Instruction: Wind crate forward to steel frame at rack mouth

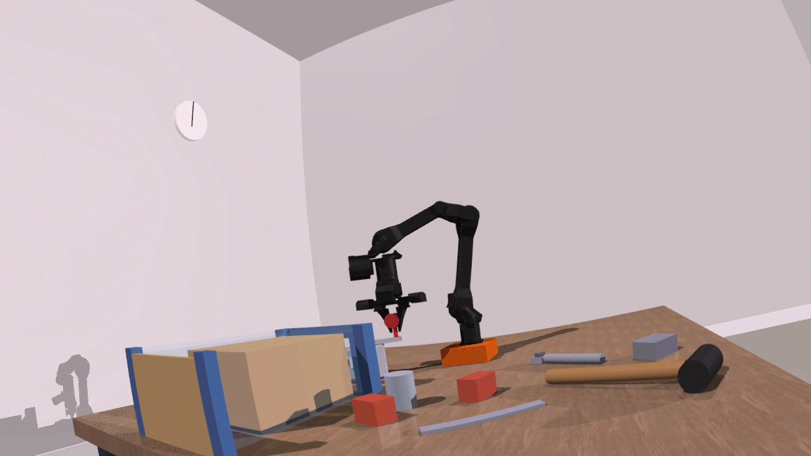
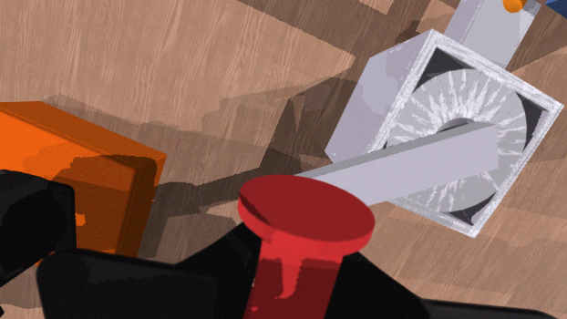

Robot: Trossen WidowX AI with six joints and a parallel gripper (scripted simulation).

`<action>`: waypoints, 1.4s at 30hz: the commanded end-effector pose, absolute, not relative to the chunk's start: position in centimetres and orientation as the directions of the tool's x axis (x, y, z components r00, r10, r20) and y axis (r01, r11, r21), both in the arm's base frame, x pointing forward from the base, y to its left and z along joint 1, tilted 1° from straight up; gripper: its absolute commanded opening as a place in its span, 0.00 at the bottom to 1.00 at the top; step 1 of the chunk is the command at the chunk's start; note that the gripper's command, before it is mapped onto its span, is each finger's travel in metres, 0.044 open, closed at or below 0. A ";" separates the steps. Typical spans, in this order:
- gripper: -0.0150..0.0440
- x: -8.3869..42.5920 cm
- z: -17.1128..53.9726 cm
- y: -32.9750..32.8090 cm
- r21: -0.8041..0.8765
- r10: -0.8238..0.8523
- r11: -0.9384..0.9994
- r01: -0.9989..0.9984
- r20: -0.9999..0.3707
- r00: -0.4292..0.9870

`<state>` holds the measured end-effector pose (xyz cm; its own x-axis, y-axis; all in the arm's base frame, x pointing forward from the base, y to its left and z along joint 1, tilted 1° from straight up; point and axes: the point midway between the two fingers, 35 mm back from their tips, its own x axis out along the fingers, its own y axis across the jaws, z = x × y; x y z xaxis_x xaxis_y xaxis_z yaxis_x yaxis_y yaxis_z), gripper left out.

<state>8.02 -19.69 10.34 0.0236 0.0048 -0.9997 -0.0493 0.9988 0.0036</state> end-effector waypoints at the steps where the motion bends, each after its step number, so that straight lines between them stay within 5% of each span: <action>1: 0.25 6.9 10.3 -20.5 -0.012 -0.012 0.999 -0.037 -1.000 -0.005; 42: 0.25 4.2 10.4 -24.0 -0.015 -0.015 0.999 -0.037 -1.000 -0.008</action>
<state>4.79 -22.81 10.34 0.0074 0.0087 -0.9999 -0.0438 0.9990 0.0084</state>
